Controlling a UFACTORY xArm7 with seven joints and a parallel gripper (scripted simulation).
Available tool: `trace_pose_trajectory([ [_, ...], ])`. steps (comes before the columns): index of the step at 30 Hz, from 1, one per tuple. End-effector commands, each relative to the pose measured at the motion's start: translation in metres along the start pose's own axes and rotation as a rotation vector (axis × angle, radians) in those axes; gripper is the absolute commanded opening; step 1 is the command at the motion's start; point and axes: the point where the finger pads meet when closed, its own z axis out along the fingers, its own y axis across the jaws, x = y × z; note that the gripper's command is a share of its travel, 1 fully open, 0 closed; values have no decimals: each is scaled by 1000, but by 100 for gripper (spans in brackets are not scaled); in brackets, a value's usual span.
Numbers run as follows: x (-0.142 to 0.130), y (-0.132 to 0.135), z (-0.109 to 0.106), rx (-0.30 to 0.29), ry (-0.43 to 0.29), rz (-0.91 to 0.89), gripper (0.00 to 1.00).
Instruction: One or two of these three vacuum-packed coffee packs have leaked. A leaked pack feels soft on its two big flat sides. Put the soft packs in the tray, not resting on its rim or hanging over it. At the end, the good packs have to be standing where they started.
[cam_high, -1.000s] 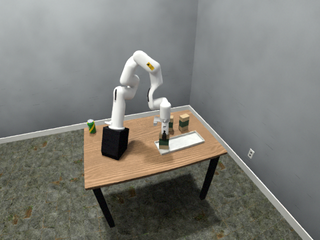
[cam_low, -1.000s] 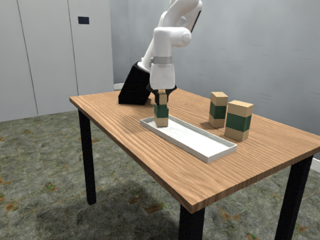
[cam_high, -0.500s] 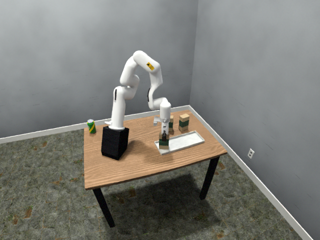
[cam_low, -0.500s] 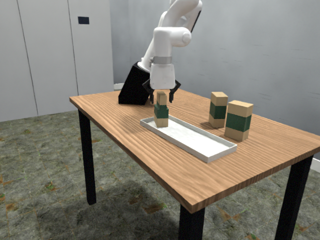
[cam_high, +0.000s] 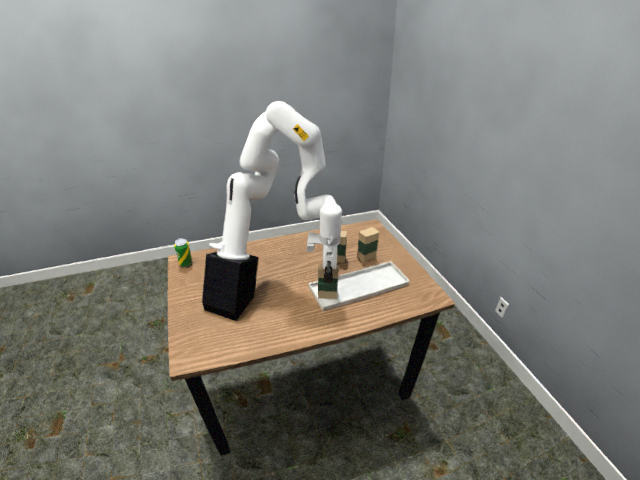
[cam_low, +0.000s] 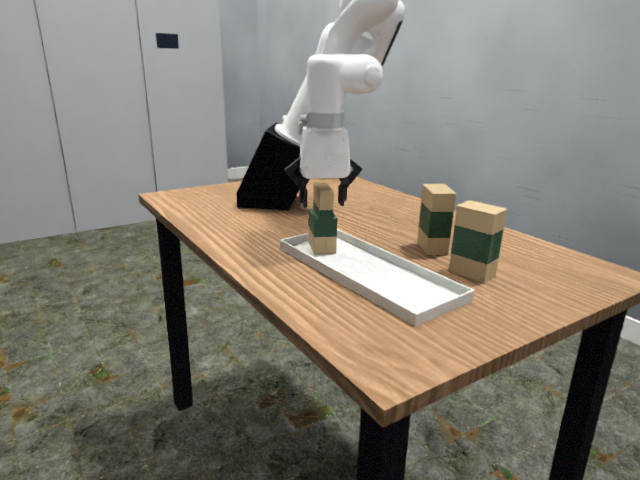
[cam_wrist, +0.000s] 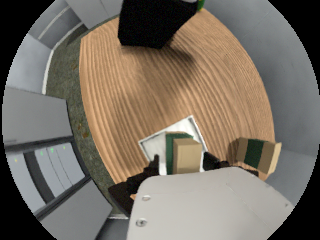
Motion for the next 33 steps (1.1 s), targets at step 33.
trace_pose_trajectory([
  [33, -1, -1, -69, 2, -3, 0, 85],
])
